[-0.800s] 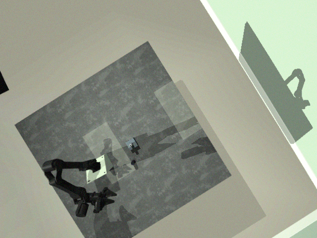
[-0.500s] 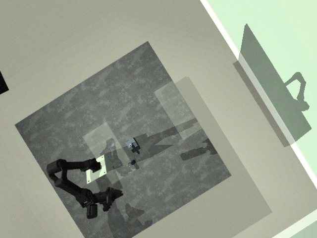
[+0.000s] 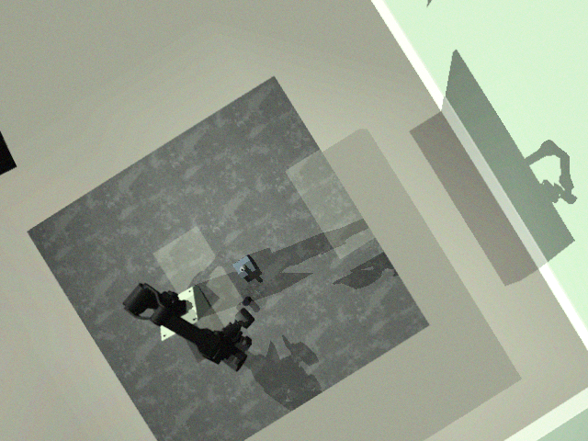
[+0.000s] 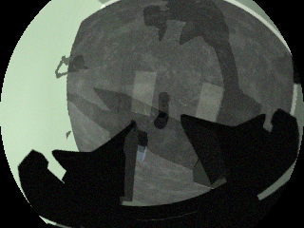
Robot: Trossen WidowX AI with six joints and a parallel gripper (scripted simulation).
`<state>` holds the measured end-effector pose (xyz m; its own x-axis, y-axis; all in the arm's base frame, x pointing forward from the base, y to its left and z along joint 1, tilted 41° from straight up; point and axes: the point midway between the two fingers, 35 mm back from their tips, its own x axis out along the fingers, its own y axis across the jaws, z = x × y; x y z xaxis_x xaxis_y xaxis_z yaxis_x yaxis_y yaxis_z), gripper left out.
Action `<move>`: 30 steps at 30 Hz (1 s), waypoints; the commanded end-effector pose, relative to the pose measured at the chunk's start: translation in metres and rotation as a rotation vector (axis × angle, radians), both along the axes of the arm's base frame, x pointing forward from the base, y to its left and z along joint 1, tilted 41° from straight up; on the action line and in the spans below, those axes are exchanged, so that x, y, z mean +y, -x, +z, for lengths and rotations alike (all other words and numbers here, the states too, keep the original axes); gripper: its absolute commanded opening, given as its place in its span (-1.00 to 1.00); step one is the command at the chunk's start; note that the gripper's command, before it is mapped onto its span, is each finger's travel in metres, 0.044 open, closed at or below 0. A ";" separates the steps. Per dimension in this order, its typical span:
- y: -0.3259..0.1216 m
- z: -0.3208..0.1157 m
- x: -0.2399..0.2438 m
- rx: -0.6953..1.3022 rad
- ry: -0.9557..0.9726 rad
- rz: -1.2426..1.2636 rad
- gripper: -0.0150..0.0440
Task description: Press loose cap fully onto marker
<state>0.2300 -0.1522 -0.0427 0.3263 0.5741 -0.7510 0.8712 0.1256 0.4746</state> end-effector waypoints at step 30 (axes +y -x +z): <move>-0.017 -0.033 0.081 0.092 0.002 0.461 0.34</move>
<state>0.2473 -0.0752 -0.0728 -0.0319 0.6375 -0.7698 0.7600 0.5157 0.3955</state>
